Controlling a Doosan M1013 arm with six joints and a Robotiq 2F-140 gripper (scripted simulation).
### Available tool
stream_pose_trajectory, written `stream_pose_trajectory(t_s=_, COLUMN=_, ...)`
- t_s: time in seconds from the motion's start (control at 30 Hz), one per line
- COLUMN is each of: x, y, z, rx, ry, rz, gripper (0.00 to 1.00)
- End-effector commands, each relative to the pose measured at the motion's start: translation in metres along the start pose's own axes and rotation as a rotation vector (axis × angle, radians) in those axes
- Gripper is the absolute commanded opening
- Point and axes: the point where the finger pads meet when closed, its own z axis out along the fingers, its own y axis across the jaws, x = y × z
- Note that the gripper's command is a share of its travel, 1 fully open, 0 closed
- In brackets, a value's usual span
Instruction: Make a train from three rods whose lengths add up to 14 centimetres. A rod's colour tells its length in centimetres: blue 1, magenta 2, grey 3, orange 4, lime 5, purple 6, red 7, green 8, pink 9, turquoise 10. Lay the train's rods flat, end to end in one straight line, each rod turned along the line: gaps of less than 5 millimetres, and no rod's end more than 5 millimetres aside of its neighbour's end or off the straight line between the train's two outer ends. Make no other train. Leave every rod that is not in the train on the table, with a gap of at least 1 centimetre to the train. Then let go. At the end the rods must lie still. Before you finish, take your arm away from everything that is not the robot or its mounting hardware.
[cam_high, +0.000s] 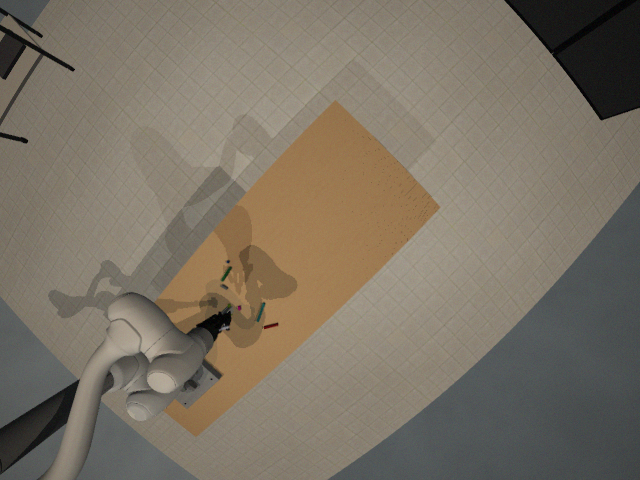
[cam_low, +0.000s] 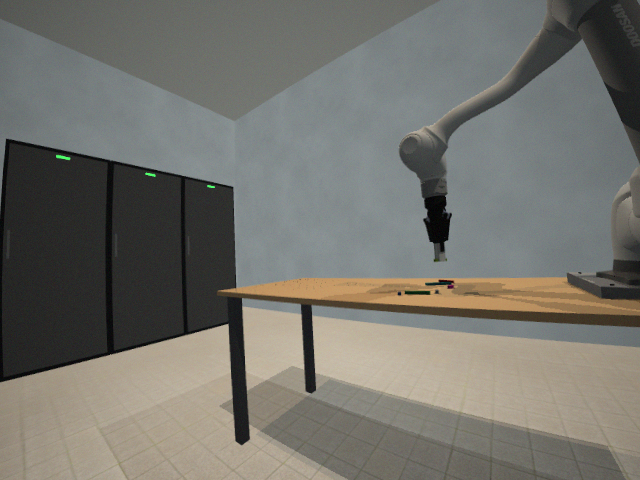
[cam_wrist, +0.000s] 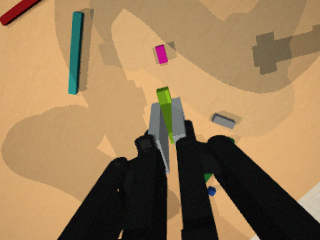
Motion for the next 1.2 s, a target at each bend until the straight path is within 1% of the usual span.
stream_pose_trajectory(t_s=0.0, x=0.0, y=0.0, z=0.0, rx=0.0, ry=0.0, rz=0.0, gripper=0.03)
stream_pose_trajectory(t_s=0.33, x=0.0, y=0.0, z=0.0, rx=0.0, ry=0.0, rz=0.0, gripper=0.03)
stream_pose_trajectory(t_s=0.47, x=0.0, y=0.0, z=0.005, rx=0.0, ry=0.0, rz=0.0, gripper=0.03)
stream_pose_trajectory(t_s=0.63, x=0.0, y=0.0, z=0.02, rx=0.0, ry=0.0, rz=0.0, gripper=0.03)
stream_pose_trajectory(t_s=0.83, x=-0.001, y=0.001, z=0.046, rx=0.0, ry=0.0, rz=0.0, gripper=0.03)
stream_pose_trajectory(t_s=0.9, x=-0.001, y=0.001, z=0.046, rx=0.0, ry=0.0, rz=0.0, gripper=0.03)
stream_pose_trajectory(t_s=1.17, x=-0.001, y=0.001, z=0.077, rx=0.0, ry=0.0, rz=0.0, gripper=0.03)
